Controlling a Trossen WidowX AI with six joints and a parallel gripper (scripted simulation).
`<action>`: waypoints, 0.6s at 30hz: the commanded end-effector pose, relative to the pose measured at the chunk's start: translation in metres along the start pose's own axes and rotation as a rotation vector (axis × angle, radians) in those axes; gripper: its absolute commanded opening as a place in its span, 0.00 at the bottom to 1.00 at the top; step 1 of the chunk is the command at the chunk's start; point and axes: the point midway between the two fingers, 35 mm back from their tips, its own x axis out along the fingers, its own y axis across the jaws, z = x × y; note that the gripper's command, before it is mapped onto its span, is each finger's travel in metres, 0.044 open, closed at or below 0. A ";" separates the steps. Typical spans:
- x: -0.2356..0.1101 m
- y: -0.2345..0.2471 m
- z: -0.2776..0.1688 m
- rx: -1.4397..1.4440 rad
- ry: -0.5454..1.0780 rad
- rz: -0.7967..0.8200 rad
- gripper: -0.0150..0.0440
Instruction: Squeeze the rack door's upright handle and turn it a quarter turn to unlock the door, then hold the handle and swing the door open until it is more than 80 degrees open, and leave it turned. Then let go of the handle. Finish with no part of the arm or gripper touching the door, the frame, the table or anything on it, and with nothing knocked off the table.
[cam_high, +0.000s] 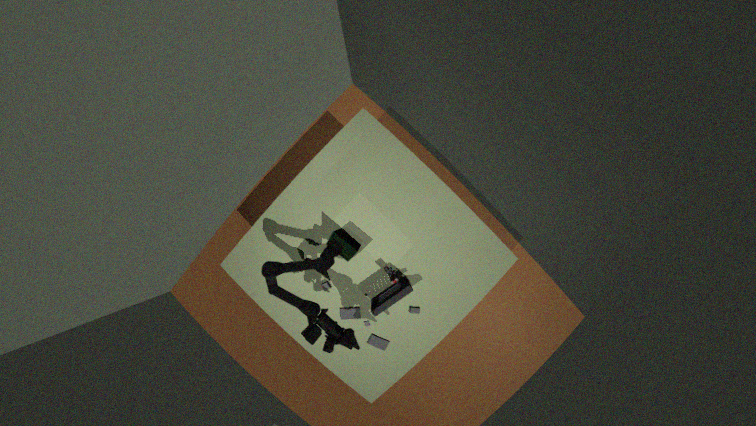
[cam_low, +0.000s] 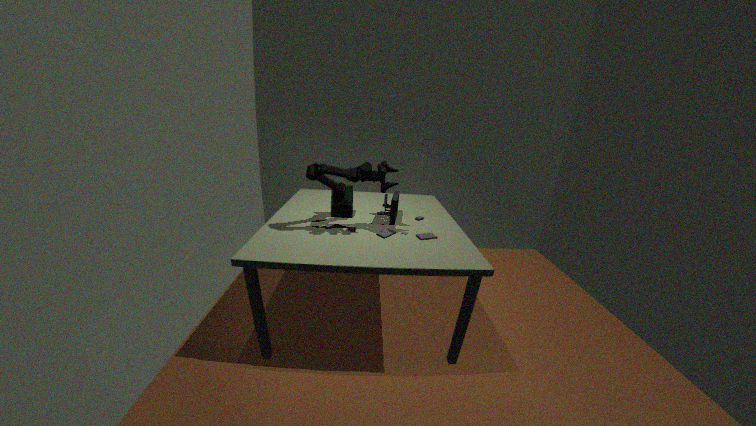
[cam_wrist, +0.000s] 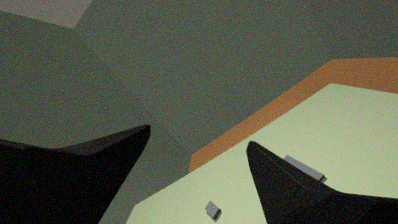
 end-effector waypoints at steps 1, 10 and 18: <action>0.001 0.000 -0.001 0.002 0.004 0.000 0.89; 0.027 0.009 -0.040 0.094 0.215 -0.024 0.75; 0.044 0.021 -0.081 0.153 0.417 -0.063 0.75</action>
